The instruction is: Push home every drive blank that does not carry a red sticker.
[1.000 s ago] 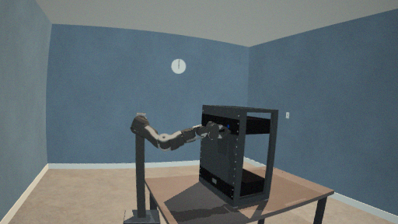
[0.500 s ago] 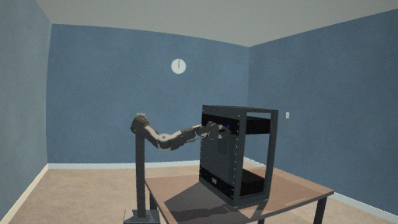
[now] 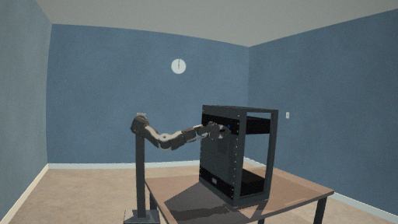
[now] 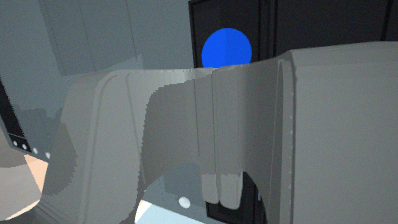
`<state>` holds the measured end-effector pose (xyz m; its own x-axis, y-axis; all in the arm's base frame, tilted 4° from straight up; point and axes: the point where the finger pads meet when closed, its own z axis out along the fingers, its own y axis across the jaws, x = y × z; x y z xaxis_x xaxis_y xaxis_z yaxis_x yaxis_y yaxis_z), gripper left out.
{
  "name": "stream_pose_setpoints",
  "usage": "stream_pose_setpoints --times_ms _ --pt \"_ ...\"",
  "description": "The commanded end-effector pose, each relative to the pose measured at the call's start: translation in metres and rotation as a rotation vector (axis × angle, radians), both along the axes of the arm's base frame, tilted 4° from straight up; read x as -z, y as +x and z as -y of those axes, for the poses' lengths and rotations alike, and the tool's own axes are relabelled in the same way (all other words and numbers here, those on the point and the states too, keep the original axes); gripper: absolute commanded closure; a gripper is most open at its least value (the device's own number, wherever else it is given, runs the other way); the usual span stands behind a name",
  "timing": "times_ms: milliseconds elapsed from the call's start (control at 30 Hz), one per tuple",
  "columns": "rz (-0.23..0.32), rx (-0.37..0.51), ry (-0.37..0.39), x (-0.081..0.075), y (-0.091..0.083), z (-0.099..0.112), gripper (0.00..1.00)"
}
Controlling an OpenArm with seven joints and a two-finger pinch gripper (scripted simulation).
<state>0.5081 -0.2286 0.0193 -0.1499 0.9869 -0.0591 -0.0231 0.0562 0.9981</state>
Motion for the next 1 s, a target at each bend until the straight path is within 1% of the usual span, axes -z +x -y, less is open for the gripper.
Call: stream_pose_setpoints --times_ms 0,667,967 --pt "0.004 -0.046 -0.004 -0.0021 0.0008 -0.0148 1.00" --pt "0.004 -0.046 -0.004 -0.0021 0.0008 -0.0147 1.00" --pt "0.002 -0.044 -0.003 -0.0024 0.0038 -0.0136 1.00"
